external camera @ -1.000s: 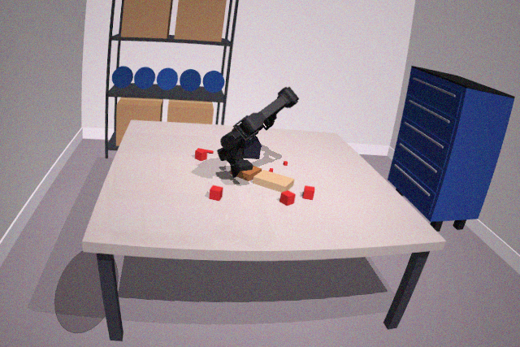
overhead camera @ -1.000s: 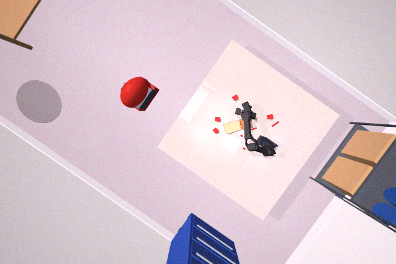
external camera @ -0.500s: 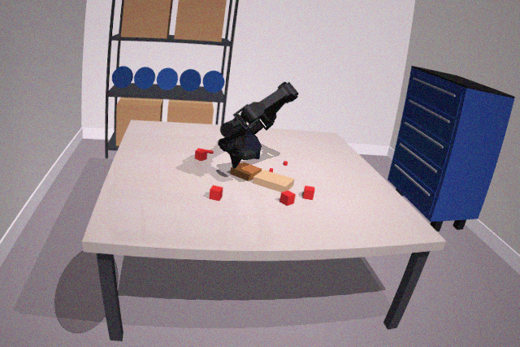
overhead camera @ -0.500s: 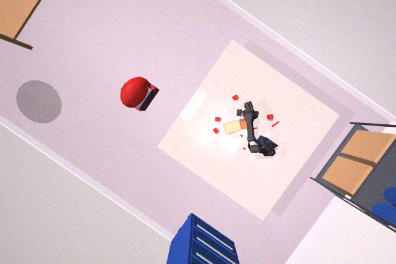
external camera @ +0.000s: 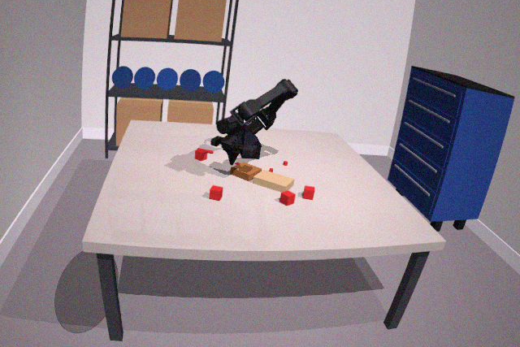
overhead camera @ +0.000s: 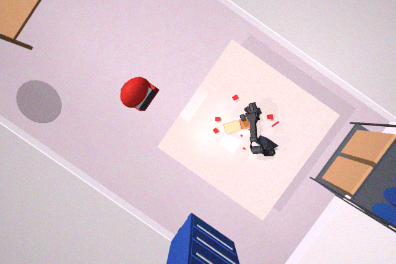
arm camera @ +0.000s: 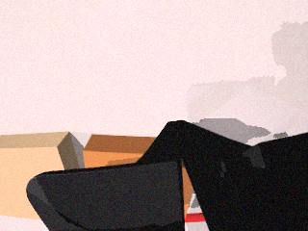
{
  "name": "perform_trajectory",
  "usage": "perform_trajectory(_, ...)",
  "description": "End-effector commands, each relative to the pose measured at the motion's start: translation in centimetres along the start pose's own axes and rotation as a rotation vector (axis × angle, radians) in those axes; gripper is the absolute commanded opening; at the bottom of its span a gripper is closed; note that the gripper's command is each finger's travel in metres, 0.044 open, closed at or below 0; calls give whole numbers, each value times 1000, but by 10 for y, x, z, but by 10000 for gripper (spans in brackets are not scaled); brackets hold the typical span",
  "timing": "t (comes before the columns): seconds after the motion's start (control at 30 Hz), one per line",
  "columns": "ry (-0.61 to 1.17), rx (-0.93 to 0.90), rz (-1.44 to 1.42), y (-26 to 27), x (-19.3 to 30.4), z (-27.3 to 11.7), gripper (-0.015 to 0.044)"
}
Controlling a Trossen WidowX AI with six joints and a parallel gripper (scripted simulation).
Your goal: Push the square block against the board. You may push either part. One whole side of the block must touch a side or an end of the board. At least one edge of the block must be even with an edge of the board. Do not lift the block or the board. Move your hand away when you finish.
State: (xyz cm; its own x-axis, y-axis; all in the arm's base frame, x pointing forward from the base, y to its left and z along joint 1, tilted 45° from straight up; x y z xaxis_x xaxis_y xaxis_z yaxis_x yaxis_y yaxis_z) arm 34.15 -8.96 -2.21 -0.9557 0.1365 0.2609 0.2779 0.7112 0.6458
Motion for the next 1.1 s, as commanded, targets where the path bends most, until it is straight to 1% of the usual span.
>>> perform_trajectory(0.0,5,2,-138,-6,8,1,0)
perform_trajectory(1.07,8,-4,-1245,-36,63,3,0)
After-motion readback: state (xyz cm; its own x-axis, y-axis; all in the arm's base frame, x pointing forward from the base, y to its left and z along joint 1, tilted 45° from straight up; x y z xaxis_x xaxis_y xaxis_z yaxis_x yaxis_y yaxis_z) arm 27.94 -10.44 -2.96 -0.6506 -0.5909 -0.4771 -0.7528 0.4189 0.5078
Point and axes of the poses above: the point midway between the two fingers, 35 mm back from their tips, its own z axis out along the fingers, its own y axis across the jaws, x = y × z, the point moved 10 cm from there along -z, back along the fingers, and after that the axes turned 8 degrees about -z, right-handed, at the moved point
